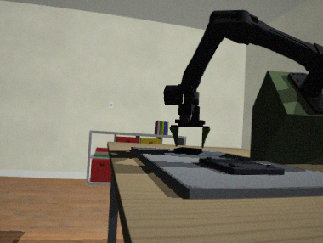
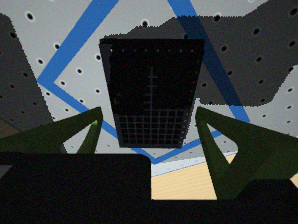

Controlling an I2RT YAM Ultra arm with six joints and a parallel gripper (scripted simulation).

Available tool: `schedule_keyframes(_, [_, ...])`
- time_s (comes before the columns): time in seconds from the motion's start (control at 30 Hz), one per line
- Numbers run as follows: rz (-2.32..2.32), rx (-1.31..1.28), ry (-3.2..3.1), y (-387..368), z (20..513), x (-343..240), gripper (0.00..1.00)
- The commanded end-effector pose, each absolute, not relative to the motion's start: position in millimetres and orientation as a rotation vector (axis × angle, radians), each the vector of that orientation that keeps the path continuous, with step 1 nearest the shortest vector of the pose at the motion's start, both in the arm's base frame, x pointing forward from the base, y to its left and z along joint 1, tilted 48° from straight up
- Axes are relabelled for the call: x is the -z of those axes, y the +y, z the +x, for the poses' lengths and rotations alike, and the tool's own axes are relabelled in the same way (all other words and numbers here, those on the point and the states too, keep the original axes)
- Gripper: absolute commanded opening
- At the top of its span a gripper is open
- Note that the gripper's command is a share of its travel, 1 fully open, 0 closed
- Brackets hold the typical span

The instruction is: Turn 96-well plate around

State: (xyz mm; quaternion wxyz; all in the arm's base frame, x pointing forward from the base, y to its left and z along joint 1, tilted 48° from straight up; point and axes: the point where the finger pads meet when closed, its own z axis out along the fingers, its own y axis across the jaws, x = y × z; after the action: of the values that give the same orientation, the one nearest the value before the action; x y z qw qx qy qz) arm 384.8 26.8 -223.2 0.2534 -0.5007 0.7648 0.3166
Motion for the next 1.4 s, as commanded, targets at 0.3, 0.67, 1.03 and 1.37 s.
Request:
schedule_keyframes(0.3, [-1.336,-0.835,2.079,-7.6,387.0,197.6,1.00])
schedule_keyframes(0.67, [-1.336,-0.835,2.079,-25.0,384.7,181.9,1.00])
schedule_keyframes(1.03, [-1.336,-0.835,2.079,-25.0,384.8,181.9,1.00])
schedule_keyframes(1.37, [-1.336,-0.835,2.079,-25.0,384.8,181.9,1.00])
